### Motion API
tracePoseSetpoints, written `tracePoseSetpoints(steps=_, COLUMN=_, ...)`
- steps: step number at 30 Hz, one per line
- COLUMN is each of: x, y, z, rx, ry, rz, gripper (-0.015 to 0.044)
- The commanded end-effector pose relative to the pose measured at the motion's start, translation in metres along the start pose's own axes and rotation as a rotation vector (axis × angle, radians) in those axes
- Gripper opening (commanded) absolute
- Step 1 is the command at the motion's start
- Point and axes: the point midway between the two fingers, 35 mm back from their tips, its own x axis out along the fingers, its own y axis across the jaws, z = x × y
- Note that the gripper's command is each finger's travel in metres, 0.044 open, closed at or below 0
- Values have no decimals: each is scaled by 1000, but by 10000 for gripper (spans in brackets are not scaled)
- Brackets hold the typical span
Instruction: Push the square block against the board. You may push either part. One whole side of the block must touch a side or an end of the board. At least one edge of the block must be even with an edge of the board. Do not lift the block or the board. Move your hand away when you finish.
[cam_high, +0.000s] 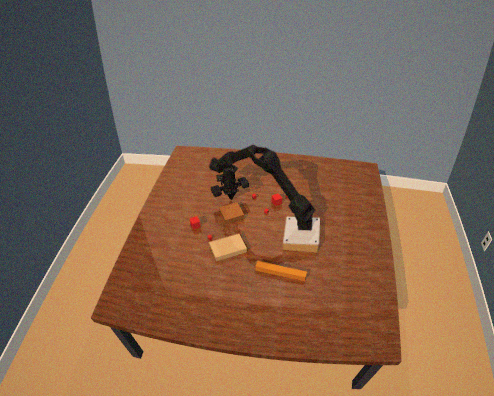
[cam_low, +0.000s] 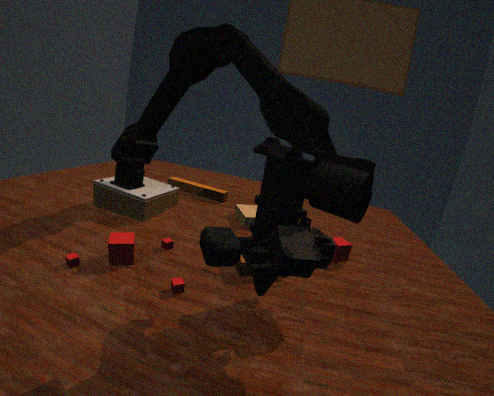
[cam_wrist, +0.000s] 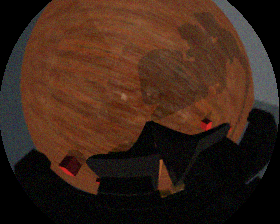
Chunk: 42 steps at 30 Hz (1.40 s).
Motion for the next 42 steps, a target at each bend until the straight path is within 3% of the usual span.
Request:
tracePoseSetpoints(steps=1, x=-26, y=1, z=1, rx=-1, ry=-2, rz=4, gripper=0)
tracePoseSetpoints(steps=3, x=-51, y=0, z=0, rx=-2, ry=-1, rz=5, gripper=0)
tracePoseSetpoints(steps=10, x=-54, y=2, z=1, rx=-23, ry=-18, rz=10, gripper=0)
tracePoseSetpoints(steps=42, x=-55, y=-27, z=-76, rx=-1131, ry=-3, rz=4, gripper=0)
